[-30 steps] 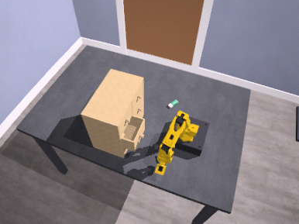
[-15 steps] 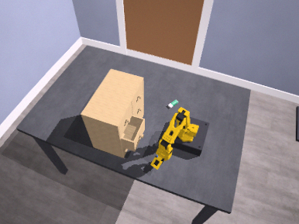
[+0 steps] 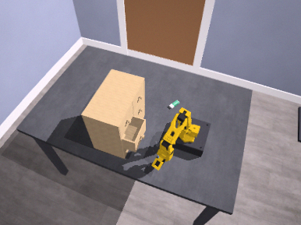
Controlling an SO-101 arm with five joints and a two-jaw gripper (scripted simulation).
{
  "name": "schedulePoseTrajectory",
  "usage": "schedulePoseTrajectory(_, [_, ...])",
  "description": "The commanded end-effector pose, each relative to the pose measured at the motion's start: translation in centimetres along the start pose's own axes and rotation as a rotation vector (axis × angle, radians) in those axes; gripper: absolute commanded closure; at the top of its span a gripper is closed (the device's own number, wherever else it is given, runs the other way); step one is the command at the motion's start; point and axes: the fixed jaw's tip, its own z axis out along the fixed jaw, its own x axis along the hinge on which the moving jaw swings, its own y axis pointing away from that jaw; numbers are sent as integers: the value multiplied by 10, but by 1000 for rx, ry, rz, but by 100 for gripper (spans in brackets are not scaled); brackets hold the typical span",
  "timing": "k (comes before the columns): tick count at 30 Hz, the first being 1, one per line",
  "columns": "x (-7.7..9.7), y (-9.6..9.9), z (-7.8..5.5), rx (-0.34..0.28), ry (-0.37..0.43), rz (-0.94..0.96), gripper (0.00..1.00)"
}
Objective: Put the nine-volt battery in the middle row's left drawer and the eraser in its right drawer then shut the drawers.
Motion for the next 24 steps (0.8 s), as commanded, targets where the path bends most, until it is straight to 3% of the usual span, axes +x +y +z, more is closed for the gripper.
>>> schedulePoseTrajectory(1, [0, -2, -1, -2, -13, 17, 100])
schedulePoseTrajectory(13, [35, -46, -1, -4, -13, 305, 100])
schedulePoseTrajectory(18, [35, -46, -1, -4, -13, 305, 100])
schedulePoseTrajectory(24, [48, -68, -1, -6, -13, 463, 100])
